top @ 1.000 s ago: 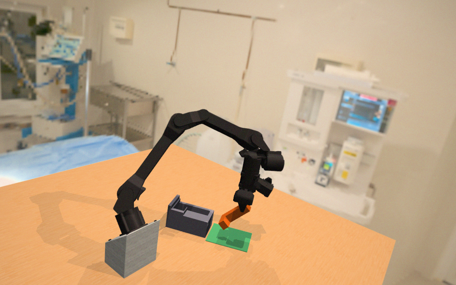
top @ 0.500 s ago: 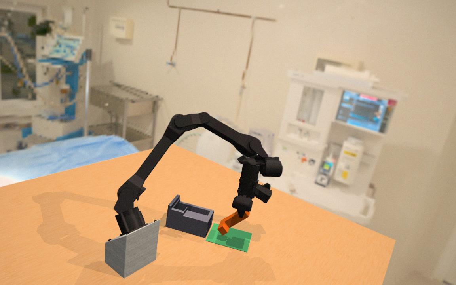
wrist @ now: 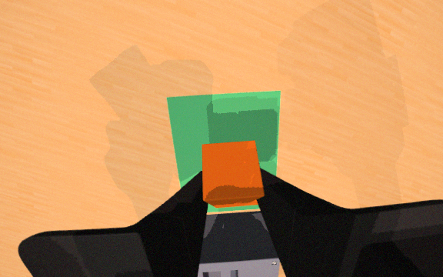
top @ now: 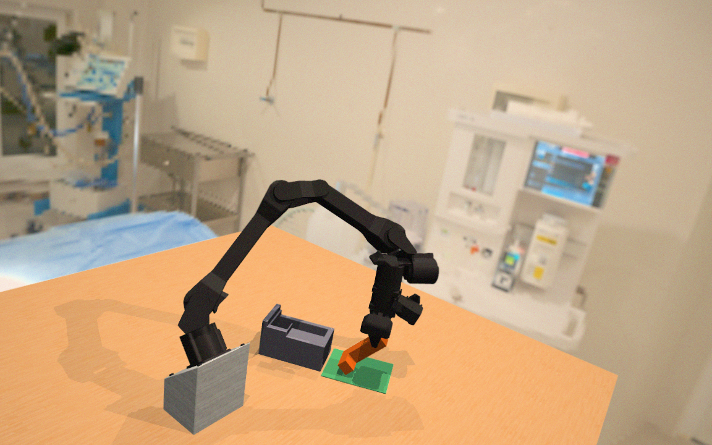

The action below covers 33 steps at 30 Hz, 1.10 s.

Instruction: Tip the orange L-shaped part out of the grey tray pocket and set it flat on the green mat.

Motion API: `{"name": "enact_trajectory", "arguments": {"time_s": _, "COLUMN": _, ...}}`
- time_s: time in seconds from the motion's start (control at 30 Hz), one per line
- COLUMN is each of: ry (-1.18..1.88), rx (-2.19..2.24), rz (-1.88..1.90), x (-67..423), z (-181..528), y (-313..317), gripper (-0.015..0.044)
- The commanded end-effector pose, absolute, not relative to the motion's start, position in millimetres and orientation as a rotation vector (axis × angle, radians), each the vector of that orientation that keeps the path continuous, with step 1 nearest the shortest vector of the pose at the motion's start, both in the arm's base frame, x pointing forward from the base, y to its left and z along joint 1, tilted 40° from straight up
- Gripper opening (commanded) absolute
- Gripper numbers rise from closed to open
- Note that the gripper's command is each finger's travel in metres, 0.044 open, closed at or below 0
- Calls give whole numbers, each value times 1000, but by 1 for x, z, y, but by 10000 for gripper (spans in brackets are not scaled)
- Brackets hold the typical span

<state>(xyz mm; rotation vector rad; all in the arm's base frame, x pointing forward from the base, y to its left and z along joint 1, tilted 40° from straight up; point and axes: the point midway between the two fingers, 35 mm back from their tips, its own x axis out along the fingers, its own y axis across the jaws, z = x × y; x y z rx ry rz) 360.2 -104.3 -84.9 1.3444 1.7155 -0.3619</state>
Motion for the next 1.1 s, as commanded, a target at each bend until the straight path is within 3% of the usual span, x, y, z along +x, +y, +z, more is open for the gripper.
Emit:
{"name": "enact_trajectory", "arguments": {"time_s": 0.0, "ry": 1726, "rx": 1356, "rz": -367, "x": 357, "z": -89, "y": -101, "gripper": 0}}
{"name": "enact_trajectory", "arguments": {"time_s": 0.73, "ry": 1722, "rx": 1347, "rz": -363, "x": 358, "z": -88, "y": -102, "gripper": 0}}
{"name": "enact_trajectory", "arguments": {"time_s": 1.07, "ry": 1722, "rx": 1347, "rz": -364, "x": 359, "z": -86, "y": -103, "gripper": 263}}
